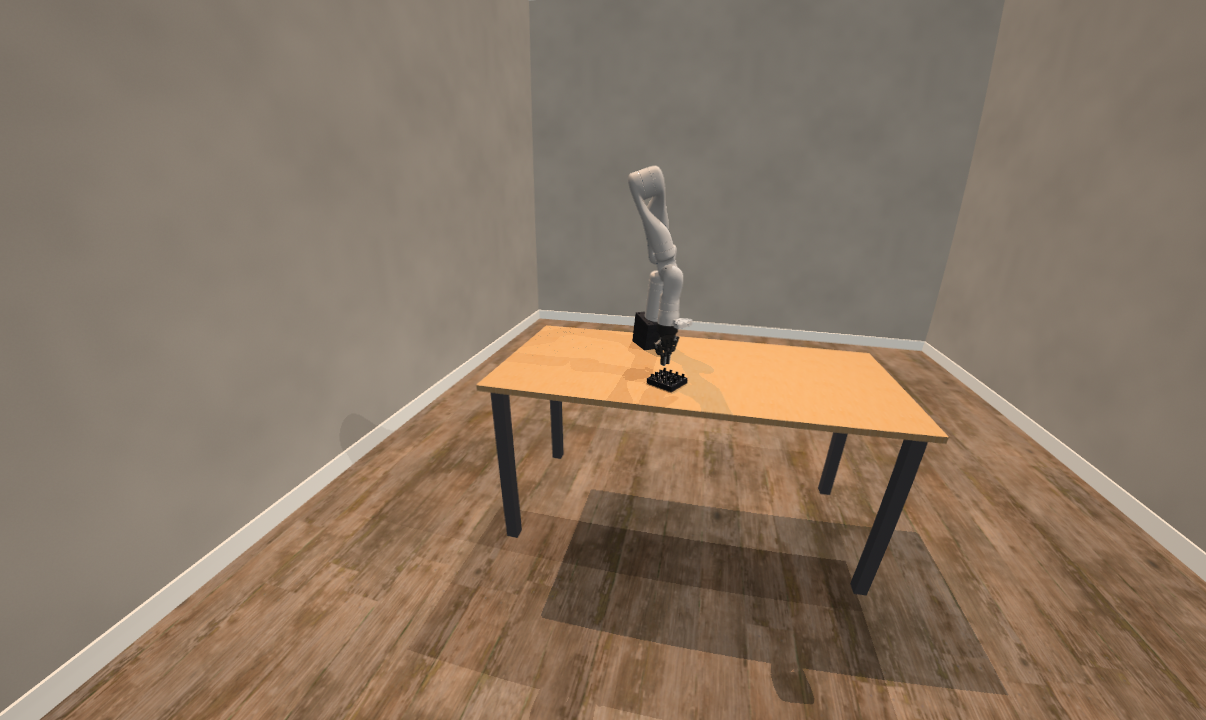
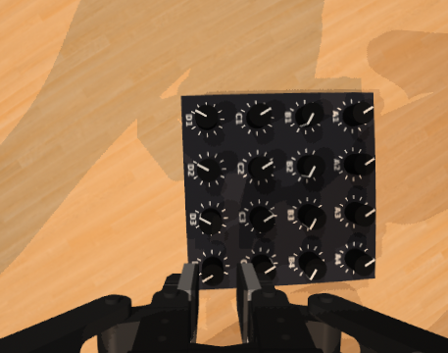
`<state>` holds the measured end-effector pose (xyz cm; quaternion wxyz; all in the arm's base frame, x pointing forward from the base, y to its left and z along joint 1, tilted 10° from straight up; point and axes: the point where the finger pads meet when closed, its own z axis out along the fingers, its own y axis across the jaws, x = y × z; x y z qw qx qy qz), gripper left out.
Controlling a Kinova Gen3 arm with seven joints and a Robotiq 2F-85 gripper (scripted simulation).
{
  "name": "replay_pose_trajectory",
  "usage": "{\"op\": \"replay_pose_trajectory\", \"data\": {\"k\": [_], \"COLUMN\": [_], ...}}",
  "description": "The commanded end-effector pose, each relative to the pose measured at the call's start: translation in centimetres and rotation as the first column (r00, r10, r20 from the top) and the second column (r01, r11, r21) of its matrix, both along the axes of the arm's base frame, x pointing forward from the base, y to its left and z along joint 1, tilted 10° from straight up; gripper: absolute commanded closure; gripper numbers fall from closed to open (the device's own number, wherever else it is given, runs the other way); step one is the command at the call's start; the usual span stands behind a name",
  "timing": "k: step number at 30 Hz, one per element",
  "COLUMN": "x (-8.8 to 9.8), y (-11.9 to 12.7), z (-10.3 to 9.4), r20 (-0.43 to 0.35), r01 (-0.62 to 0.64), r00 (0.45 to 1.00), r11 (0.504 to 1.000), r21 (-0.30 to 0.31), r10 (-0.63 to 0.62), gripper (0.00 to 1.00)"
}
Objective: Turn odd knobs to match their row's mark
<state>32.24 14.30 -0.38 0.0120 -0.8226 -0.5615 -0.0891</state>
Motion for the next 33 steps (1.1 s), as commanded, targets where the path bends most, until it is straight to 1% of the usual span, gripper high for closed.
{"op": "replay_pose_trajectory", "data": {"k": [1,9,33], "x": [-0.17,-0.10,-0.09], "y": [0.04,0.09,0.09], "z": [-0.41,-0.83,-0.89], "r20": [-0.006,-0.006,-0.006], "r01": [0.000,0.000,0.000], "r00": [1.000,1.000,1.000], "r11": [1.000,1.000,1.000], "r21": [0.000,0.000,0.000], "r10": [0.000,0.000,0.000], "gripper": [0.81,0.81,0.81]}}
